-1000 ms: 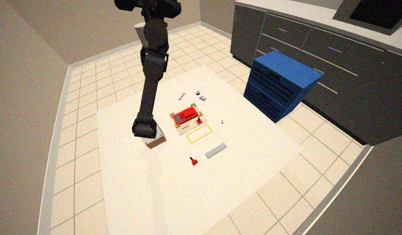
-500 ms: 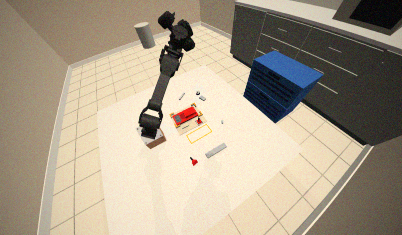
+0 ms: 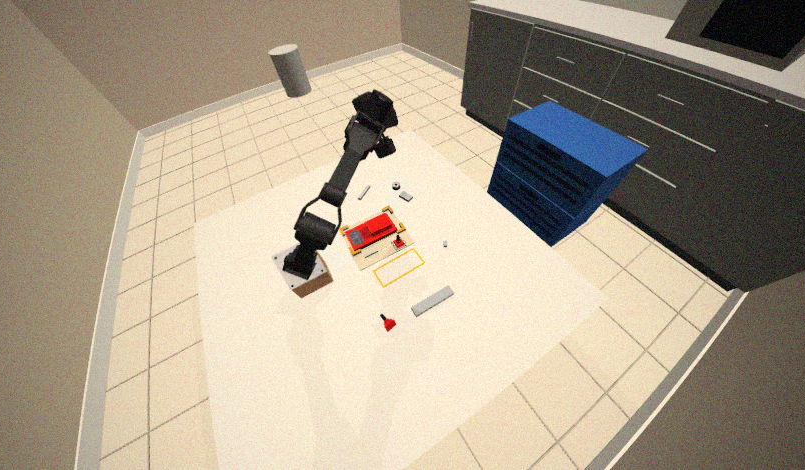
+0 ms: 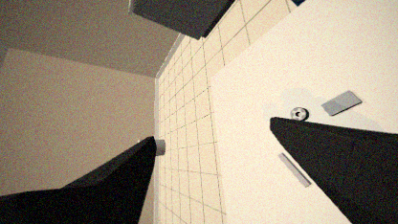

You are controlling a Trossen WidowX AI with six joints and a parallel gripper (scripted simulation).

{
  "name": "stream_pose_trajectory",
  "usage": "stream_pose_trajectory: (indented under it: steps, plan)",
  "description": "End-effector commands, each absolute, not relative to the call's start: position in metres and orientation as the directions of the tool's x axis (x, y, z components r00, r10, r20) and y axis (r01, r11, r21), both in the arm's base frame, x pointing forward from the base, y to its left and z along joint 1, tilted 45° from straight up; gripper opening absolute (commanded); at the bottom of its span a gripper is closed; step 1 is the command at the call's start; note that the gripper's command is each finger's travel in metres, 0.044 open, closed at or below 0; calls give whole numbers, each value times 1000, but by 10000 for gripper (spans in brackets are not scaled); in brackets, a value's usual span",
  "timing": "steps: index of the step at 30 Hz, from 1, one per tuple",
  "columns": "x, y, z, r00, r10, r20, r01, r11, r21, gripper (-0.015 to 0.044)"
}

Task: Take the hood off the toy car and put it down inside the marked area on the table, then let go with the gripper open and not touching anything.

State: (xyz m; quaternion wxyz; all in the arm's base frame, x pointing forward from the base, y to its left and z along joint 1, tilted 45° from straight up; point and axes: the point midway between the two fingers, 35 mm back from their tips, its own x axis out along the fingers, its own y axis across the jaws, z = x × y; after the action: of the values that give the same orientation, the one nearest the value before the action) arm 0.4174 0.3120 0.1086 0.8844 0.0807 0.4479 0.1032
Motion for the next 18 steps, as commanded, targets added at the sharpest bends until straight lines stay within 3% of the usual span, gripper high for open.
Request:
stream_pose_trajectory:
  steps: [1, 10, 18]
  plan:
    - [413, 273, 66, 519, 90, -850, -17, 995, 94, 440]
    - [382, 164, -9, 299, -338, -892, 109, 941, -320, 440]
    - [331, 67, -41, 53, -674, -737, 35, 739, -673, 440]
